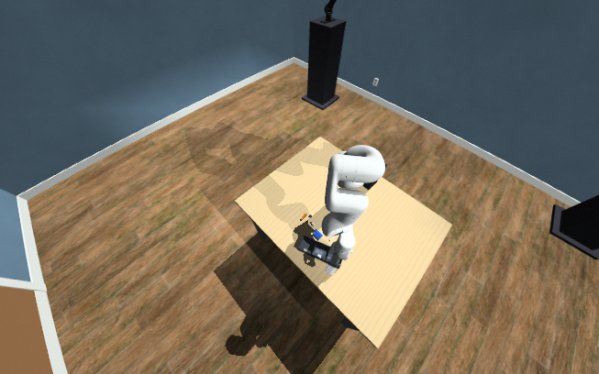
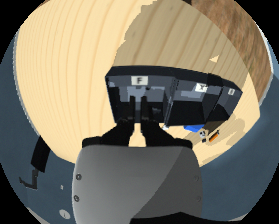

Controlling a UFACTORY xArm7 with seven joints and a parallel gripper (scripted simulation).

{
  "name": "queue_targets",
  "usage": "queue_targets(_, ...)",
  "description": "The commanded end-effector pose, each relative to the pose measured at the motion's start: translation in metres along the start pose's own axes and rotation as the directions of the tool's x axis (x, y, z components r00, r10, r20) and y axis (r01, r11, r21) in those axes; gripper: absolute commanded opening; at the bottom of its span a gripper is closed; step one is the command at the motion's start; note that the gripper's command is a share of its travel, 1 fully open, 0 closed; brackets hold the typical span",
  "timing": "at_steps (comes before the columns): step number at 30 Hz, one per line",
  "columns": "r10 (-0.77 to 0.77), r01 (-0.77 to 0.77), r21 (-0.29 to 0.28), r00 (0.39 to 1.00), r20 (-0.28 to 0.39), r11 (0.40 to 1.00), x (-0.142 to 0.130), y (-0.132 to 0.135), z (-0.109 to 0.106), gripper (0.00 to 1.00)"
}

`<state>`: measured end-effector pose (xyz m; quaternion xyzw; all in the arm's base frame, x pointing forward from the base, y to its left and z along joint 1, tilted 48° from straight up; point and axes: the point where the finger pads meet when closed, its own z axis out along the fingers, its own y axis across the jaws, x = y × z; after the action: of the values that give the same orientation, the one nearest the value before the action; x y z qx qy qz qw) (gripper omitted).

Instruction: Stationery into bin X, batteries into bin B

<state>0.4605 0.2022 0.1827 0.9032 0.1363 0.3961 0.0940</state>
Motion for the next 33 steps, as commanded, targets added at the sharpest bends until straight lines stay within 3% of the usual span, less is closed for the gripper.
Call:
queue_targets(1,-0.001,0.001,0.001,1.0,-0.001,1.0,0.001,0.0,-0.007,0.07)
queue_targets(9,-0.001,0.001,0.001,1.0,-0.002,1.0,0.001,0.0,-0.037,0.07)
queue_targets(22,-0.001,0.001,0.001,1.0,-0.002,1.0,0.001,0.0,-0.037,0.07)
queue_targets(26,-0.001,0.001,0.001,1.0,-0.002,1.0,0.001,0.0,-0.07,0.07)
queue_targets(28,-0.001,0.001,0.001,1.0,-0.002,1.0,0.001,0.0,-0.07,0.07)
queue_targets(33,-0.001,0.001,0.001,1.0,-0.002,1.0,0.001,0.0,-0.11,0.07)
